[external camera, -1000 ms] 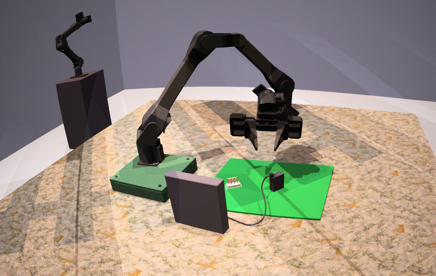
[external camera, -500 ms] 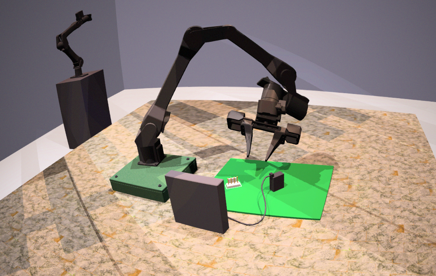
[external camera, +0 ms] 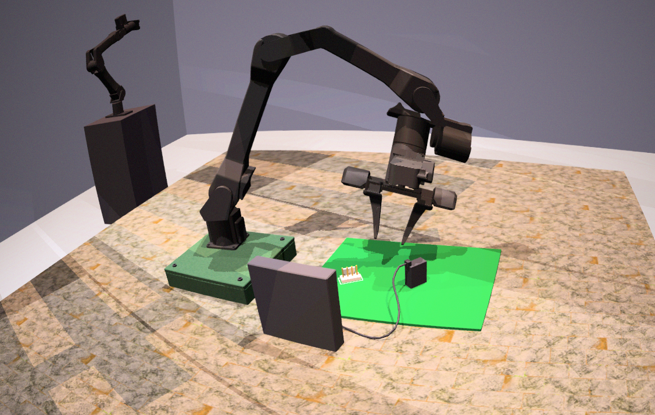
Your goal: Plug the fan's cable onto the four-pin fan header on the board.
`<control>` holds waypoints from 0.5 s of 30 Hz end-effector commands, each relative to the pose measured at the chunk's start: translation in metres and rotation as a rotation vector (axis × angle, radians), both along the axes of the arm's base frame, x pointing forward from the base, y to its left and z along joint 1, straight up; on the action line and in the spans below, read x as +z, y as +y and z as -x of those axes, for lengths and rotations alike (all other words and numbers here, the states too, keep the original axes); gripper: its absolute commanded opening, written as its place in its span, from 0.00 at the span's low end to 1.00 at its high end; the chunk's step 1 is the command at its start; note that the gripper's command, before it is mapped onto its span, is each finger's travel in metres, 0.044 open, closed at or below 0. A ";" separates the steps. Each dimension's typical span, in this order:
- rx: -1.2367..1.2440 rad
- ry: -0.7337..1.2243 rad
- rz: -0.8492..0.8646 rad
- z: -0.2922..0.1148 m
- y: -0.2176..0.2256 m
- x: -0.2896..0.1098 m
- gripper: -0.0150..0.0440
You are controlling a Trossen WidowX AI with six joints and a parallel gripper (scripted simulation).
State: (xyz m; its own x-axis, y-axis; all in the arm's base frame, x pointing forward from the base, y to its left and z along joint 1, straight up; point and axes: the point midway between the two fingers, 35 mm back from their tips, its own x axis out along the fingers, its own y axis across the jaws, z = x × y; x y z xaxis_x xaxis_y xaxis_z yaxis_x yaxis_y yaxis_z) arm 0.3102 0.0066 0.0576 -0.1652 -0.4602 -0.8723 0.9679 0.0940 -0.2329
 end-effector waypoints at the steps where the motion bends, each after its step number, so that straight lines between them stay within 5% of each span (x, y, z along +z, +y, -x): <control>1: 0.022 -0.011 -0.120 -0.004 0.001 0.003 0.60; 15: 0.157 -0.128 -0.446 -0.025 0.003 0.024 0.60</control>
